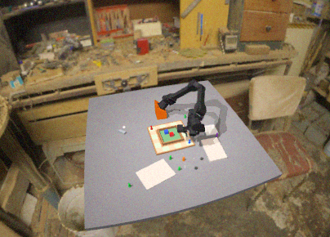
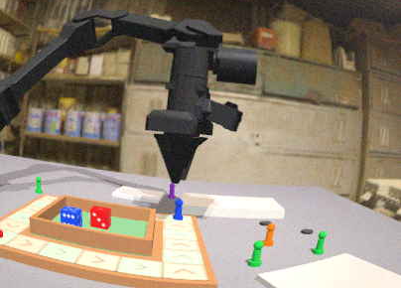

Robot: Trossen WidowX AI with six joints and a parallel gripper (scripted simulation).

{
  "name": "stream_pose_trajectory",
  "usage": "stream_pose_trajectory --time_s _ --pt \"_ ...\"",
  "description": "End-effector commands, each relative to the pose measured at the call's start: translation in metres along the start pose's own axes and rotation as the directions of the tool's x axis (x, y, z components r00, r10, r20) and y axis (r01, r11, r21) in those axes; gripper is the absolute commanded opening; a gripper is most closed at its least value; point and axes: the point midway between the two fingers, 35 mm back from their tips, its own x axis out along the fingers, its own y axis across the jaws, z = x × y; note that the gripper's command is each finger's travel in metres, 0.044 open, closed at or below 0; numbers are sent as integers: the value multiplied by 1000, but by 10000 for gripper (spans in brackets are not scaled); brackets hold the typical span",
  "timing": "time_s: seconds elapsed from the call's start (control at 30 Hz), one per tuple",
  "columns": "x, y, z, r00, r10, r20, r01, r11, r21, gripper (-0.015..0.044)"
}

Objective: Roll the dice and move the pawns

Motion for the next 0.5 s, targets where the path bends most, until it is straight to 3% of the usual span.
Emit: stream_pose_trajectory --time_s 0.0,0.47 --pt "-3 1 3 1000 7 5 -7 1000 25 200" --pt "21 1 3 1000 8 5 -8 1000 25 200"
